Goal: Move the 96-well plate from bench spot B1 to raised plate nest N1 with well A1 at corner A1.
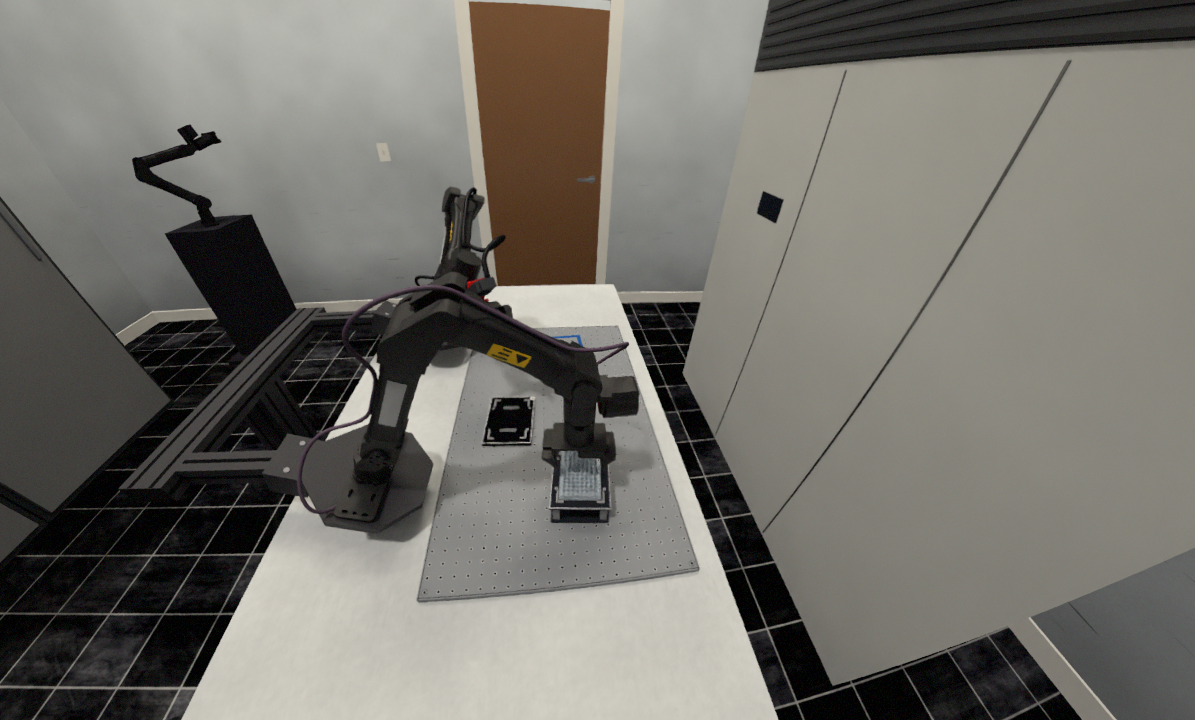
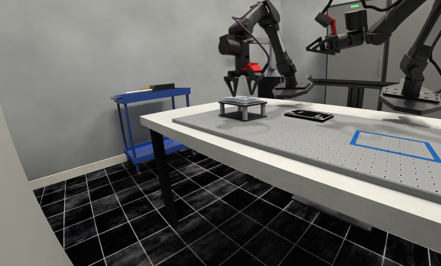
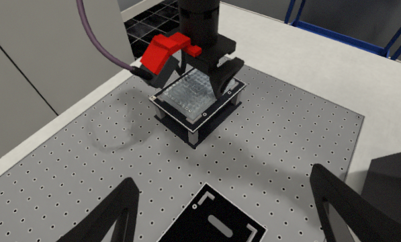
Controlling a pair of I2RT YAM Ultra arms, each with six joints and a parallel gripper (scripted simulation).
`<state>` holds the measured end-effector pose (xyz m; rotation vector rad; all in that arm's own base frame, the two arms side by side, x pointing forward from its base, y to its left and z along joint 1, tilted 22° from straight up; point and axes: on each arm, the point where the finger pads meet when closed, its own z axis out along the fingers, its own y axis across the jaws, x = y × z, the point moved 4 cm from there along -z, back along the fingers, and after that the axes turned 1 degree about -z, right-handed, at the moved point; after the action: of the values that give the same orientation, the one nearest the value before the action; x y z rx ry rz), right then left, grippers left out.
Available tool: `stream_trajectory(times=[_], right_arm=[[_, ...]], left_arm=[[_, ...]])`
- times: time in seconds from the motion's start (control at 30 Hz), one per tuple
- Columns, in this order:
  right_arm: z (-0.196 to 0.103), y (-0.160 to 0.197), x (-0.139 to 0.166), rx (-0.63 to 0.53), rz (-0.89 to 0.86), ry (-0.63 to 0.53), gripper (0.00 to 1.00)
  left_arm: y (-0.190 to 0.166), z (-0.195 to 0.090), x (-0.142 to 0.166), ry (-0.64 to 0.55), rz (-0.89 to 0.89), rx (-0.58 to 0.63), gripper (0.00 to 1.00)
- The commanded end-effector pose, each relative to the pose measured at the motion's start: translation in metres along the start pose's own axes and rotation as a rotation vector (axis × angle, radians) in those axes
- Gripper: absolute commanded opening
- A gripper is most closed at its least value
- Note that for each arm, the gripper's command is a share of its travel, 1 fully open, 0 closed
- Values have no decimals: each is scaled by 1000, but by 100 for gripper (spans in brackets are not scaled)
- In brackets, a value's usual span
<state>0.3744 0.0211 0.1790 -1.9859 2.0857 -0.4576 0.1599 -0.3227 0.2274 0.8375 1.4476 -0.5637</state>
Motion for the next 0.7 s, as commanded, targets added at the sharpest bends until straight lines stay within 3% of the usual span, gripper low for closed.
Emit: stream_trajectory(times=[0.0,0.13,0.4,0.67], right_arm=[[-26,-6,-4,41,4,-18,100],[-30,-12,-3,33,1,-9,100],[-104,-12,-1,42,4,-6,100],[-87,-8,2,-15,6,-9,100]], left_arm=[[-3,0,-6,-27,-1,4,100],[-3,0,-6,-27,-1,4,100],[-3,0,-6,-27,-1,4,100],[-3,0,-6,-27,-1,4,100]])
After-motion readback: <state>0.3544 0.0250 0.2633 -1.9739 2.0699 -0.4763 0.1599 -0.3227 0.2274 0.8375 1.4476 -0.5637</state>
